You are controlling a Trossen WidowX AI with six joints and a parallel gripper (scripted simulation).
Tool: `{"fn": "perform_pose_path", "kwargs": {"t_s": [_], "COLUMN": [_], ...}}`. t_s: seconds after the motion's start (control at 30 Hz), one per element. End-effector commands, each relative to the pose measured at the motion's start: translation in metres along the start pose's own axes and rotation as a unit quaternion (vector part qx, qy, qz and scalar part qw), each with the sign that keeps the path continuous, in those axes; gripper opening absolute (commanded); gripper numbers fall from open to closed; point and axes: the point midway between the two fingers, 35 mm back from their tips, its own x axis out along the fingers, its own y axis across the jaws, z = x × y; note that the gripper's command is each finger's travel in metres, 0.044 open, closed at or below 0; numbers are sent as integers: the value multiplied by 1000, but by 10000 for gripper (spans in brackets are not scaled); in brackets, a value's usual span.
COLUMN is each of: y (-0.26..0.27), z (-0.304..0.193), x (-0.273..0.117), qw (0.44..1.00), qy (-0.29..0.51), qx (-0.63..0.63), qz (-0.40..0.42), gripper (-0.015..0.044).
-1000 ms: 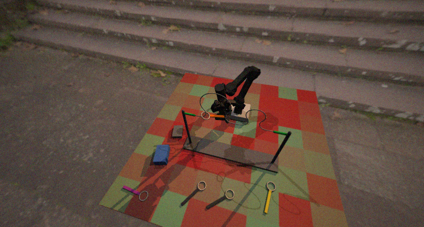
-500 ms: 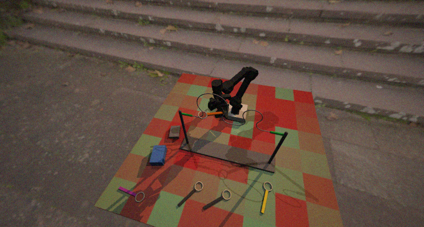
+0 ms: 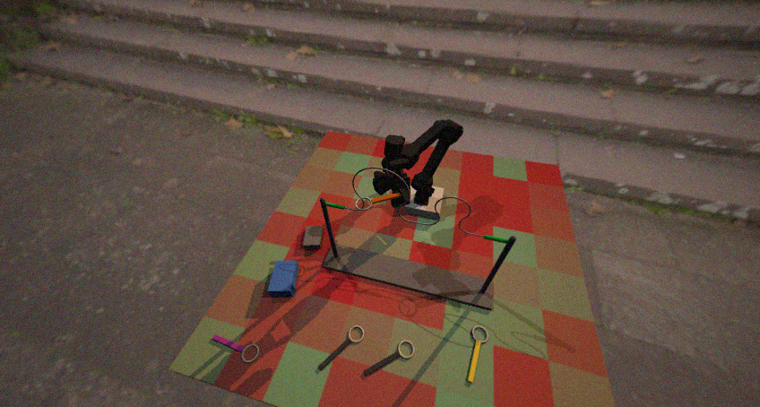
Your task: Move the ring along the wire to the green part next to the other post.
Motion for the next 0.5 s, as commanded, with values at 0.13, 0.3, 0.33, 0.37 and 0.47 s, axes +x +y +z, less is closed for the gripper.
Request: {"fn": "perform_pose_path", "kwargs": {"t_s": [0.13,0.3,0.33,0.37,0.47], "y": [24,35,37,38,43], "z": [1,2,3,3,4], "x": [0,-1,-1,-2,-2], "qw": [998,995,994,994,992], "qy": [-1,-1,-1,-1,-1], "qx": [56,85,91,96,109], "qz": [35,51,54,57,65], "gripper": [-150,-150,-150,-150,-150]}}
